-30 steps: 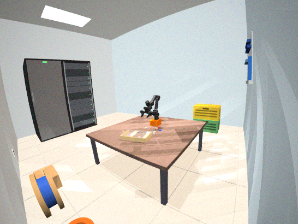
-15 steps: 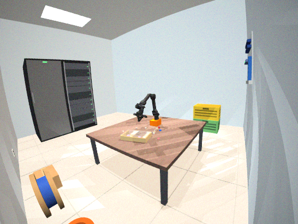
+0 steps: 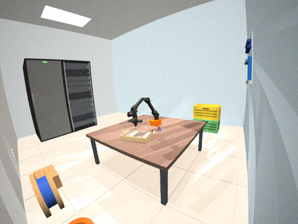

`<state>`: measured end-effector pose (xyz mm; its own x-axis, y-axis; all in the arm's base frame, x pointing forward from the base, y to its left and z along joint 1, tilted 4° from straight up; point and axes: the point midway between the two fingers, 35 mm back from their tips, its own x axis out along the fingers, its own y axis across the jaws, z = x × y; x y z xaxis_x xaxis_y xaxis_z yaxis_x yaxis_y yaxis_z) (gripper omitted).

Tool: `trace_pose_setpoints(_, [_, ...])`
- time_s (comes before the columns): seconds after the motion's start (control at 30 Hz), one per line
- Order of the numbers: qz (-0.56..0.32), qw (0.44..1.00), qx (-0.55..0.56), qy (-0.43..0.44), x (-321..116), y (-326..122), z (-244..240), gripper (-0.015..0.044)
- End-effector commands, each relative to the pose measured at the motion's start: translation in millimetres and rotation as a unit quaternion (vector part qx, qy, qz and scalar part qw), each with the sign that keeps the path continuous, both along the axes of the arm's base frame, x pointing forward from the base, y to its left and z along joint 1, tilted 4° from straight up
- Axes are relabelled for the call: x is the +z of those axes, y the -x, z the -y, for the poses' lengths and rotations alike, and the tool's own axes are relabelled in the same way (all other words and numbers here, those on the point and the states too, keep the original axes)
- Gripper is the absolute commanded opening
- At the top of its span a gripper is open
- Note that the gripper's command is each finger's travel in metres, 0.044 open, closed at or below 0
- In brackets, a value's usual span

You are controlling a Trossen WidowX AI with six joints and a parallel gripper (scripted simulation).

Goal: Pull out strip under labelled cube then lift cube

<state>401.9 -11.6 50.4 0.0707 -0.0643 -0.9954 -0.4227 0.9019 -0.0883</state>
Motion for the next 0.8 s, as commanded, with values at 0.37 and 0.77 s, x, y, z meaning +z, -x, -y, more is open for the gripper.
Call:
trace_pose_setpoints(0.37, [0.002, 1.0, 0.004, -0.002, -18.8, -6.7, -0.4, 0.0])
trace_pose_setpoints(0.77, [0.002, 1.0, 0.004, -0.002, -38.4, -9.0, 0.6, 0.0])
